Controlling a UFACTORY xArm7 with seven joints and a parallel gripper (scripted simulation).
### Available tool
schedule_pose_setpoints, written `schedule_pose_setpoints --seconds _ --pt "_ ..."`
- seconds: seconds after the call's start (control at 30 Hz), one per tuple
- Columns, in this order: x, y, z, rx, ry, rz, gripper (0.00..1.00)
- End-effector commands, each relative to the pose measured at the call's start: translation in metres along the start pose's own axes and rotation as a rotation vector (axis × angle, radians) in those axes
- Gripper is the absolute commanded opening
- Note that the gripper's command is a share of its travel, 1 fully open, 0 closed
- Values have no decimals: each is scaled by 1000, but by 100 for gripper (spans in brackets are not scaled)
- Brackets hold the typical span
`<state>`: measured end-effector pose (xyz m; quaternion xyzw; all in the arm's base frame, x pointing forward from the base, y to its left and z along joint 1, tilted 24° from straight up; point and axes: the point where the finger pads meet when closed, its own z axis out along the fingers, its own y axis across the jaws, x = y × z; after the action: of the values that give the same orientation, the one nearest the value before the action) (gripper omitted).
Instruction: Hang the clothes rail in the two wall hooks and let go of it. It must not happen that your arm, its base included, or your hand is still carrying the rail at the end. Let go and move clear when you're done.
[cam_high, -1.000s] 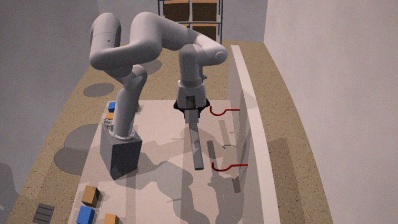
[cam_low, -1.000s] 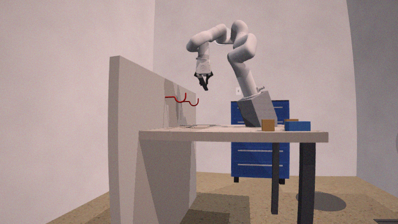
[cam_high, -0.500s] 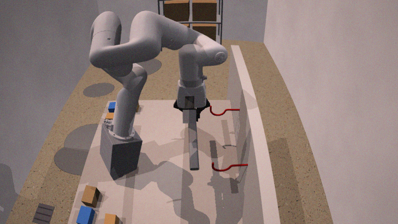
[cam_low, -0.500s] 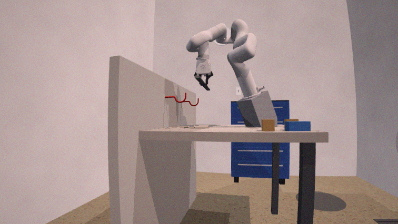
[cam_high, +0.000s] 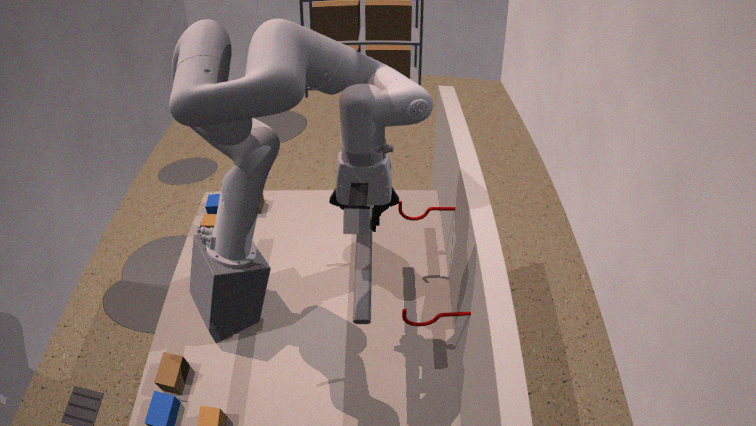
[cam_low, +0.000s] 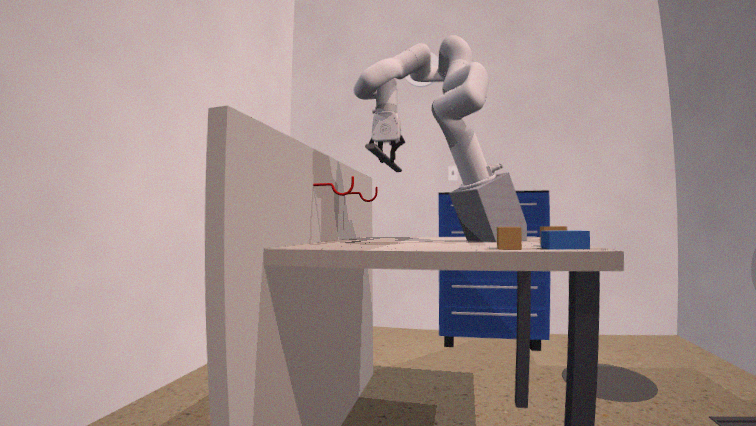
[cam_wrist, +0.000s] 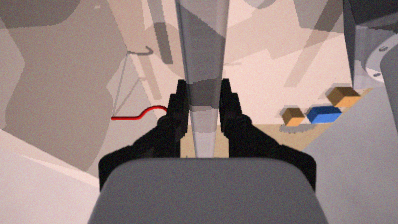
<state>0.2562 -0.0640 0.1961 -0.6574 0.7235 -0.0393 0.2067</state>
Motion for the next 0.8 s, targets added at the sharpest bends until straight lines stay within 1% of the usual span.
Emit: schedule_pose_setpoints --seconds 0.0,0.43,0.77 --pt "0 -1 -1 2 1 2 0" --pt "0 -1 -1 2 0 1 0" --pt "0 -17 -1 2 0 2 0"
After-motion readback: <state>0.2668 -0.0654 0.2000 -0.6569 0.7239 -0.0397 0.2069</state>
